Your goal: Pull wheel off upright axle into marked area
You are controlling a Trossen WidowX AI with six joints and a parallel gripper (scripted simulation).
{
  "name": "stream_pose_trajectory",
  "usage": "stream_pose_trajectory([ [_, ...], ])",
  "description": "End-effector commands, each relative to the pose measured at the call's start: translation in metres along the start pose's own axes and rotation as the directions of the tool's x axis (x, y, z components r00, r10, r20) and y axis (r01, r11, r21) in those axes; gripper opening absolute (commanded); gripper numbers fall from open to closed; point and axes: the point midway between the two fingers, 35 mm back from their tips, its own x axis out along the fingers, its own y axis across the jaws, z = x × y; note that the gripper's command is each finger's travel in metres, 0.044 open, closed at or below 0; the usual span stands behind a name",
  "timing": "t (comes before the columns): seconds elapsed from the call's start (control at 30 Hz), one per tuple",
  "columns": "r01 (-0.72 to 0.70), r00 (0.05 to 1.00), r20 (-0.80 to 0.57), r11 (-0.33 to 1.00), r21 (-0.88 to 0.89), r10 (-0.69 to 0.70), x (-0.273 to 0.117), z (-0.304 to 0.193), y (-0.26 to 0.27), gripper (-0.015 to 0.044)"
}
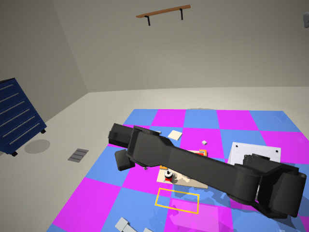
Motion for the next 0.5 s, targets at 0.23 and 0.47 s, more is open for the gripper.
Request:
stream_pose_trajectory([
  [0.23, 0.385, 0.875, -0.458, 0.799, 0.463, -0.156, 0.094, -0.02, -0.112, 0.03],
  [0.47, 0.412, 0.861, -0.485, 0.772, 0.485, -0.155, 0.098, -0.023, -0.118, 0.03],
])
